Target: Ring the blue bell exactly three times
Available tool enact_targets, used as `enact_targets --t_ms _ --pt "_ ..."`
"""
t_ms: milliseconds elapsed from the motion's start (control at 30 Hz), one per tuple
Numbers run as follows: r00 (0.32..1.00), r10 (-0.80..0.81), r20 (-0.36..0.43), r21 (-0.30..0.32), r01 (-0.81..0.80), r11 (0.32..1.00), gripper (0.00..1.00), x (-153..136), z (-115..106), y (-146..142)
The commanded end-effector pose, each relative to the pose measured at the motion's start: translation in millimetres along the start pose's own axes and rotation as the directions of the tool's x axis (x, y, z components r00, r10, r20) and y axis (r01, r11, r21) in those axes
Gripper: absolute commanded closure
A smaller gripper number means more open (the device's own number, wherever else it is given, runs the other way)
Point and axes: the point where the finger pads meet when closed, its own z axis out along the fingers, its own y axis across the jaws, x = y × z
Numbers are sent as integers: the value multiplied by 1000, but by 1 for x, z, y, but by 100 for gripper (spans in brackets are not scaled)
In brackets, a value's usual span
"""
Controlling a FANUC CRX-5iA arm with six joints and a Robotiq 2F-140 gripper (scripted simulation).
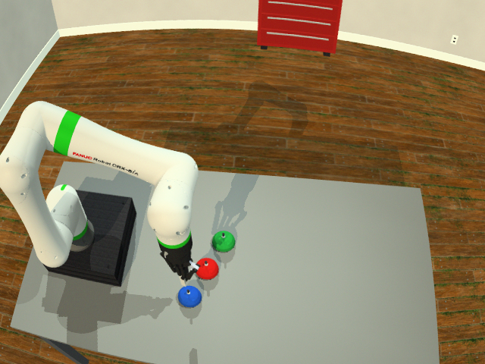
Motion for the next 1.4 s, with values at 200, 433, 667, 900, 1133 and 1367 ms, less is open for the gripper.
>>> enact_targets --t_ms 200,433,667,900,1133,1367 --pt "1000 0 0 0 0 1000 100 0 0 0" --pt "1000 0 0 0 0 1000 100 0 0 0" --pt "1000 0 0 0 0 1000 100 0 0 0" --pt "1000 0 0 0 0 1000 100 0 0 0" --pt "1000 0 0 0 0 1000 100 0 1 0" --pt "1000 -1 2 -1 1 1000 100 0 7 1"
